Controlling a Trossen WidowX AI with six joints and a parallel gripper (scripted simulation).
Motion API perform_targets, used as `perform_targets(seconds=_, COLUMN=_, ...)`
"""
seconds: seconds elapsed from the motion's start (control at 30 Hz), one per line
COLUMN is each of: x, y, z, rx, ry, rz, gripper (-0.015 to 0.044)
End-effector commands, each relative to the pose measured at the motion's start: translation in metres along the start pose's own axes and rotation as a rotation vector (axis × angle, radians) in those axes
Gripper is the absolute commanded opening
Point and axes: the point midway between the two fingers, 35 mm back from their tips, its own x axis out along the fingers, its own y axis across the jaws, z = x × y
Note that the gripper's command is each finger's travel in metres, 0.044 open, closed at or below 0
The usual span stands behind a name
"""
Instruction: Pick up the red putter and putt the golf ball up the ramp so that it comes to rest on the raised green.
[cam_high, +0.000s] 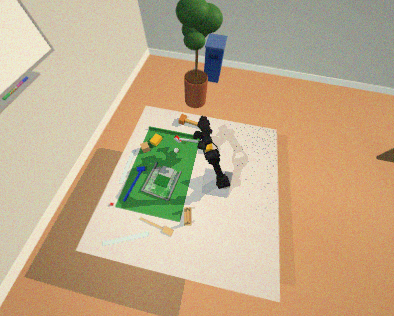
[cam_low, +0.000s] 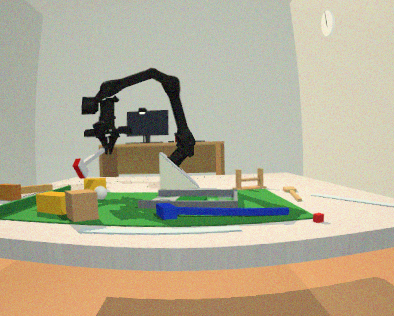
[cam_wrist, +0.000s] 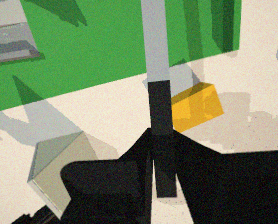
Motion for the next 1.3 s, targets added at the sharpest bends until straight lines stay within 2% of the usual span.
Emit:
perform_targets(seconds=0.0, x=0.000, y=-0.002, z=0.003, rx=0.004, ry=-0.009, rz=-0.015, gripper=0.0000)
perform_targets(seconds=0.3, x=0.035, y=-0.002, z=0.003, rx=0.004, ry=-0.009, rz=-0.014, gripper=0.0000)
perform_targets(seconds=1.0, x=0.065, y=-0.003, z=0.004, rx=0.003, ry=-0.009, rz=-0.013, gripper=0.0000)
perform_targets(seconds=1.27, x=0.062, y=-0.002, z=0.003, rx=-0.002, ry=0.002, rz=-0.013, gripper=0.0000)
